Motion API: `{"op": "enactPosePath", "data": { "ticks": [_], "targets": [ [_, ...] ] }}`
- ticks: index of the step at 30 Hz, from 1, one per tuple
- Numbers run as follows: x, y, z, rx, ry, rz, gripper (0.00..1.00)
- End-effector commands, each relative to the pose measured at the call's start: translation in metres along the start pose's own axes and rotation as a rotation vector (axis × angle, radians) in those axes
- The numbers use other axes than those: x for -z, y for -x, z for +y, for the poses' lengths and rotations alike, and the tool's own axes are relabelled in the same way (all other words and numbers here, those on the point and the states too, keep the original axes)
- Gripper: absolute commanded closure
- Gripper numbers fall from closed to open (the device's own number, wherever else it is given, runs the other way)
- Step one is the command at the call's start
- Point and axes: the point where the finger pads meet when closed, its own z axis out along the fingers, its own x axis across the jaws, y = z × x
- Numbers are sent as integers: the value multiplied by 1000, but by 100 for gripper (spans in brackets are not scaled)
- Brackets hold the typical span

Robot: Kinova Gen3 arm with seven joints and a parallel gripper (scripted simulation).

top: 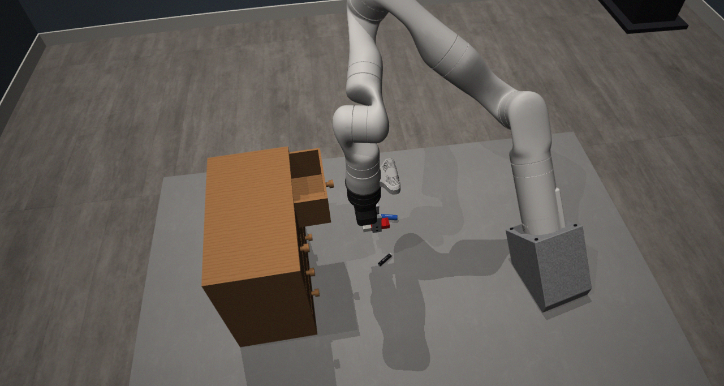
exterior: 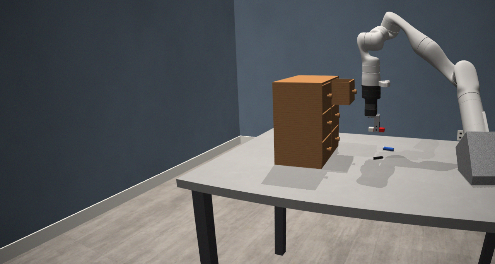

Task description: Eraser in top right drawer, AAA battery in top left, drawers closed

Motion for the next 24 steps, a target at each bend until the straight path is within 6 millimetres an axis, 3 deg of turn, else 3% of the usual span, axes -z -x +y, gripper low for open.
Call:
{"op": "enactPosePath", "data": {
  "ticks": [1, 12, 24],
  "targets": [
    [2, 0, 1, 0, 3, 1, 55],
    [18, 0, 1, 0, 3, 1, 55],
    [65, 0, 1, 0, 3, 1, 55]
  ]
}}
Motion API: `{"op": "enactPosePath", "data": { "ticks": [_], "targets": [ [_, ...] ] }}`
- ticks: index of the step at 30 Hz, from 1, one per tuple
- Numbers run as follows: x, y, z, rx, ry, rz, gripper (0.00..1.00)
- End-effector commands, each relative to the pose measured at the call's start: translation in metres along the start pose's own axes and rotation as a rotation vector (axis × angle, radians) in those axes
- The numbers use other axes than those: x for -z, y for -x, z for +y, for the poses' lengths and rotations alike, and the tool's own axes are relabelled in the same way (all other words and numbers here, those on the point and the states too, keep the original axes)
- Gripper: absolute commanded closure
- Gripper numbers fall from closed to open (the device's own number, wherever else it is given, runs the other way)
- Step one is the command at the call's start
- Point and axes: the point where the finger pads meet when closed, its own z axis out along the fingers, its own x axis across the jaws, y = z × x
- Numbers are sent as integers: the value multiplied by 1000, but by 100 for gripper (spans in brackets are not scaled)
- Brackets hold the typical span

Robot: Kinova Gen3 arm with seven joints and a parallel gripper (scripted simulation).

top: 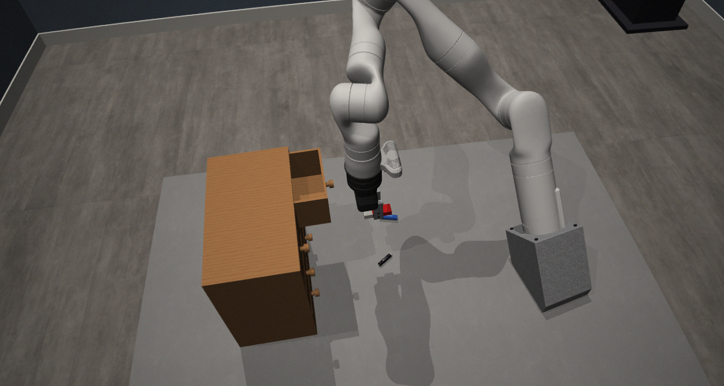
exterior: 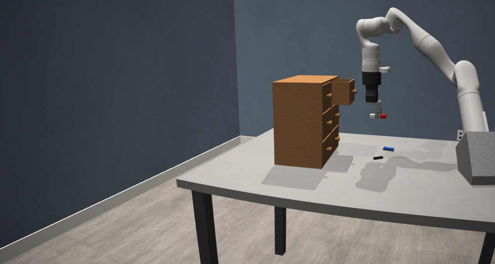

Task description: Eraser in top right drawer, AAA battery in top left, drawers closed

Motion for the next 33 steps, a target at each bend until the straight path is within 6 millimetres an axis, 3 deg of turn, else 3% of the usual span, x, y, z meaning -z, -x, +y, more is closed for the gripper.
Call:
{"op": "enactPosePath", "data": {
  "ticks": [1, 5, 20, 22, 33],
  "targets": [
    [17, -1, 5, -5, 18, 5, 55],
    [27, -1, 5, -5, 18, 5, 55],
    [104, -1, 3, -5, 18, 5, 55],
    [104, -1, 3, -5, 18, 5, 55],
    [147, 0, 3, -5, 18, 5, 55]
  ]
}}
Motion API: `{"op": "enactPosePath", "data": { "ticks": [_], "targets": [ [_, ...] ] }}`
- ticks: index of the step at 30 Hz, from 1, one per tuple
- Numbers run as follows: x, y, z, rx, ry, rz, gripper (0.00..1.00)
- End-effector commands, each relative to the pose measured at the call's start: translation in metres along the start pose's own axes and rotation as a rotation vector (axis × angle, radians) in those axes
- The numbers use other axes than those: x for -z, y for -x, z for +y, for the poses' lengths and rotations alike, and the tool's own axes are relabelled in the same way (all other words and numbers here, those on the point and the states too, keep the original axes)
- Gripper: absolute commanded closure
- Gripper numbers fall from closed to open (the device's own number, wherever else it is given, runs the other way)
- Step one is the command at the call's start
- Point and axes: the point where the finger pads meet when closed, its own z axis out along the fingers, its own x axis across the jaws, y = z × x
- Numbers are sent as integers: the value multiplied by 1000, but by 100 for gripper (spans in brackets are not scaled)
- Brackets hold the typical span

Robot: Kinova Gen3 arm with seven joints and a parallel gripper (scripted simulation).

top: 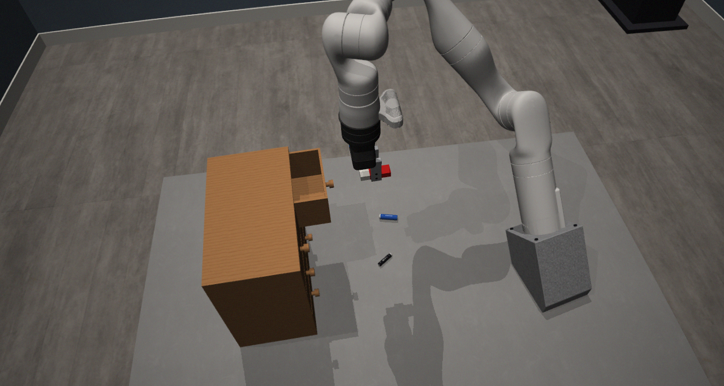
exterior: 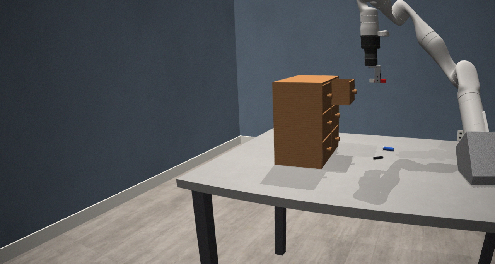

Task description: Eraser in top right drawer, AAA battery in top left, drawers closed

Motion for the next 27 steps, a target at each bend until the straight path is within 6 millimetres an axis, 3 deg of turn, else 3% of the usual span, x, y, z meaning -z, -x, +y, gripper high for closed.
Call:
{"op": "enactPosePath", "data": {
  "ticks": [1, 14, 27],
  "targets": [
    [12, -3, 2, 1, 11, 7, 55],
    [35, -3, 1, 1, 11, 7, 55],
    [39, -3, 1, 1, 11, 7, 55]
  ]
}}
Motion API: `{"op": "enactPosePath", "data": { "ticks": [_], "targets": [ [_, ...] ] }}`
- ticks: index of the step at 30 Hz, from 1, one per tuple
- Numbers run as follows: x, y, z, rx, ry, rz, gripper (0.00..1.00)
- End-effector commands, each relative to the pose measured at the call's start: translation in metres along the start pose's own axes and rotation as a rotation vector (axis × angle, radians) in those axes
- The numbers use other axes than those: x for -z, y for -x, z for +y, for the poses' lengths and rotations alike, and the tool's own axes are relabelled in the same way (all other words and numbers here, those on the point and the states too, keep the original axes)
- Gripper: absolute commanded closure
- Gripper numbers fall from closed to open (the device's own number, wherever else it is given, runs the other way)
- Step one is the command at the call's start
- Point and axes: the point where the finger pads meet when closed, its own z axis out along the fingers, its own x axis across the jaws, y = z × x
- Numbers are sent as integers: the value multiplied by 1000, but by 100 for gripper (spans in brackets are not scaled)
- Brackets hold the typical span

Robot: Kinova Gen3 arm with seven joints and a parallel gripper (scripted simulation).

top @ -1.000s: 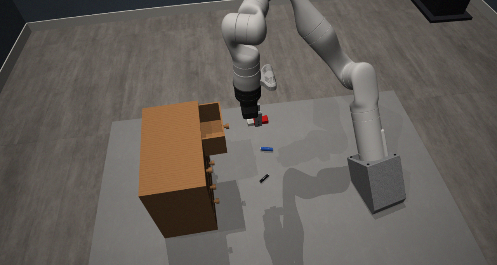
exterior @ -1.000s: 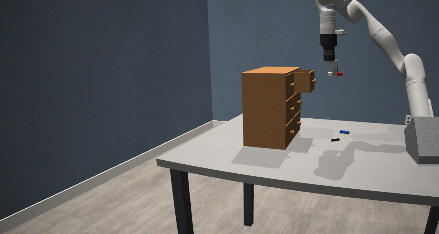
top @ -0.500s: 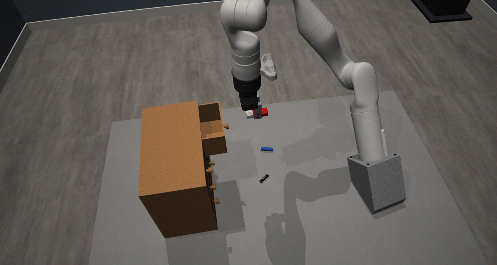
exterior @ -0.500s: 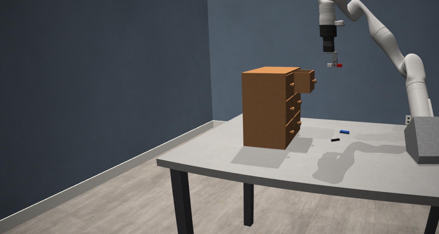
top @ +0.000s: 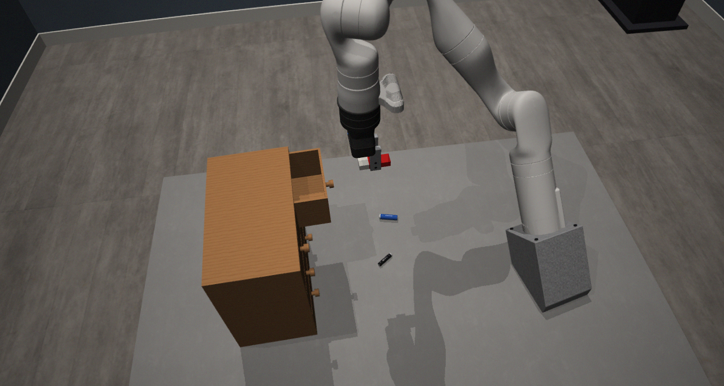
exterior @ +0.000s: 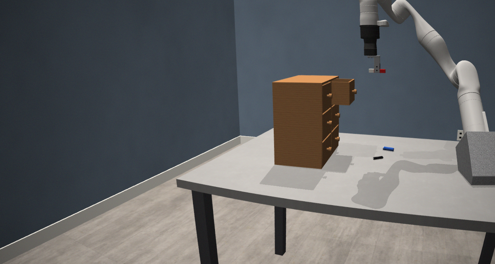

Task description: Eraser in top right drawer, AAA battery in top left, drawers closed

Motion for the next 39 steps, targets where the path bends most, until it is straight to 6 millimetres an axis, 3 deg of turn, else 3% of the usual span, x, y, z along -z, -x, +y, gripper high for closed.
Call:
{"op": "enactPosePath", "data": {
  "ticks": [1, 15, 39],
  "targets": [
    [1, 0, 0, 0, 2, 1, 55],
    [2, -1, 0, 2, 93, 3, 55],
    [-4, 1, -8, -1, 788, -3, 55]
  ]
}}
